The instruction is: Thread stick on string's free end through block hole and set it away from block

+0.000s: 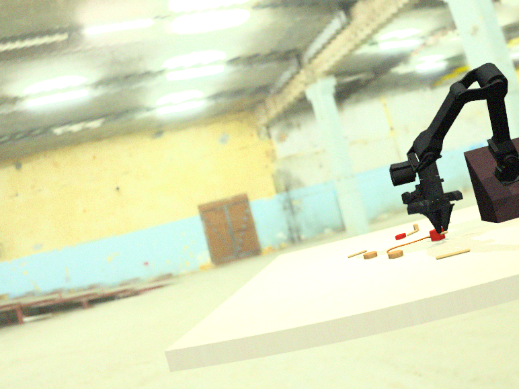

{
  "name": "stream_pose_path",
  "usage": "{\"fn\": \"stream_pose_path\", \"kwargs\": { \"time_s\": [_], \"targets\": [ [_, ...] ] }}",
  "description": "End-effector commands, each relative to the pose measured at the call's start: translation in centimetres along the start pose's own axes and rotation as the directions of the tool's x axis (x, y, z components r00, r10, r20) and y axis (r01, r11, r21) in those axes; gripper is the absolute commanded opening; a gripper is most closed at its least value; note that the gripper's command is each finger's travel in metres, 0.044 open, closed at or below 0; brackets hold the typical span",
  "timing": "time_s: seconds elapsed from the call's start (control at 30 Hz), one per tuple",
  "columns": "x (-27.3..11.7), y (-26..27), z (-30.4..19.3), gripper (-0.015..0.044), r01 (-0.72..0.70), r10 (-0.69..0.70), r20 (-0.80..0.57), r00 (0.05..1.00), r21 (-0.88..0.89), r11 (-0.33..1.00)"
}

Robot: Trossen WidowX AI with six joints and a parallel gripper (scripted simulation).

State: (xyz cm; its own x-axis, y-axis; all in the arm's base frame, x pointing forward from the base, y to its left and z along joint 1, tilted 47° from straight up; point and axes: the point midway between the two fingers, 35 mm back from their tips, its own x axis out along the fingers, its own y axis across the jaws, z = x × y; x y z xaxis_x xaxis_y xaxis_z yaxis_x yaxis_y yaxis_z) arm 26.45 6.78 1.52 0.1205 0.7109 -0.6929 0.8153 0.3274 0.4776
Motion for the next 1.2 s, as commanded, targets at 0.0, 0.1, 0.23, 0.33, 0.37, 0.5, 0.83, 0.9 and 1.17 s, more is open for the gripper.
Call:
{"fn": "stream_pose_path", "kwargs": {
  "time_s": [0.0,0.1,0.23,0.33,0.37,0.5,0.83,0.9,1.17],
  "targets": [
    [0.88,-0.47,-0.27,0.0121,0.007,-0.007,-0.014,1.000,0.014,1.000],
    [1.23,-0.49,-0.34,0.0121,0.006,-0.006,-0.015,1.000,0.014,1.000],
    [1.25,-0.50,-0.35,0.0121,0.006,-0.006,-0.015,1.000,0.014,1.000],
    [1.25,-0.50,-0.35,0.0121,0.006,-0.006,-0.015,1.000,0.014,1.000],
    [1.25,-0.50,-0.35,0.0121,0.006,-0.006,-0.015,1.000,0.014,1.000],
    [1.25,-0.50,-0.35,0.0121,0.006,-0.006,-0.015,1.000,0.014,1.000],
    [1.15,-0.35,-0.27,0.0000,0.005,-0.005,-0.009,1.000,0.007,1.000],
    [1.15,-0.35,-0.27,0.0000,0.005,-0.005,-0.009,1.000,0.007,1.000],
    [1.29,-0.40,-0.37,0.0000,0.008,-0.008,0.031,0.999,0.004,1.000]
  ]
}}
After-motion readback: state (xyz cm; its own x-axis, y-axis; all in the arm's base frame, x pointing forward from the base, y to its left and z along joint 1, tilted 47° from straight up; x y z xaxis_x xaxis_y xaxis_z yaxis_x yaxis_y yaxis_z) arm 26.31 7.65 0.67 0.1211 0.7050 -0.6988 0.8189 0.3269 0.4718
